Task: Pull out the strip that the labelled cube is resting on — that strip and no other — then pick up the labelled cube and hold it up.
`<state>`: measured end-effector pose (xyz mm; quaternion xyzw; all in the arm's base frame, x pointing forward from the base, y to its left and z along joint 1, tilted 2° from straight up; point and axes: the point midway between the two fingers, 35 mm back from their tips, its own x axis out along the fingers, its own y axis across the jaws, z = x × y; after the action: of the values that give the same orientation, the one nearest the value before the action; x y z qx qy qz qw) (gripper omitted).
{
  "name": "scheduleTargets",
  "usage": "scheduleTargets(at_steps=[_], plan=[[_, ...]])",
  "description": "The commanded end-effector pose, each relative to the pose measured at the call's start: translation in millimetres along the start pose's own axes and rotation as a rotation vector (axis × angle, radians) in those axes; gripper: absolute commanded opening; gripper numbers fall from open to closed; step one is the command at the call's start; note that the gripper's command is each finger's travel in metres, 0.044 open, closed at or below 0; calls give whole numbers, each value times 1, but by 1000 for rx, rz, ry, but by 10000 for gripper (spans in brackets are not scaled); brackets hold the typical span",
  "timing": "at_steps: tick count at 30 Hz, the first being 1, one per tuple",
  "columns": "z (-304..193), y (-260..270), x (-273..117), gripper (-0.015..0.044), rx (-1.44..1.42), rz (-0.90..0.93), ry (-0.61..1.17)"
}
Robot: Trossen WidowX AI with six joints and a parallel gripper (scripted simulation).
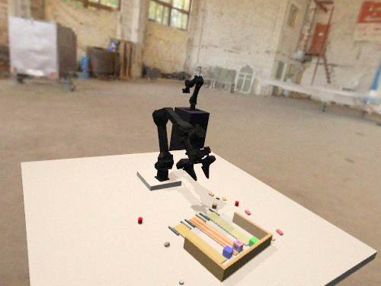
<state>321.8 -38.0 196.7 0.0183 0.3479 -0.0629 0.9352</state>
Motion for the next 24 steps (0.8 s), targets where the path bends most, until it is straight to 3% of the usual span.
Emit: scheduleTargets(at_steps=[1,9,16,24], plan=[[-4,-5,23,216,-48,-11,161],[-21,-14,73,6,-150,16,533],[-40,-16,110,0,-213,72,803],[-43,-14,116,0,-216,76,818]])
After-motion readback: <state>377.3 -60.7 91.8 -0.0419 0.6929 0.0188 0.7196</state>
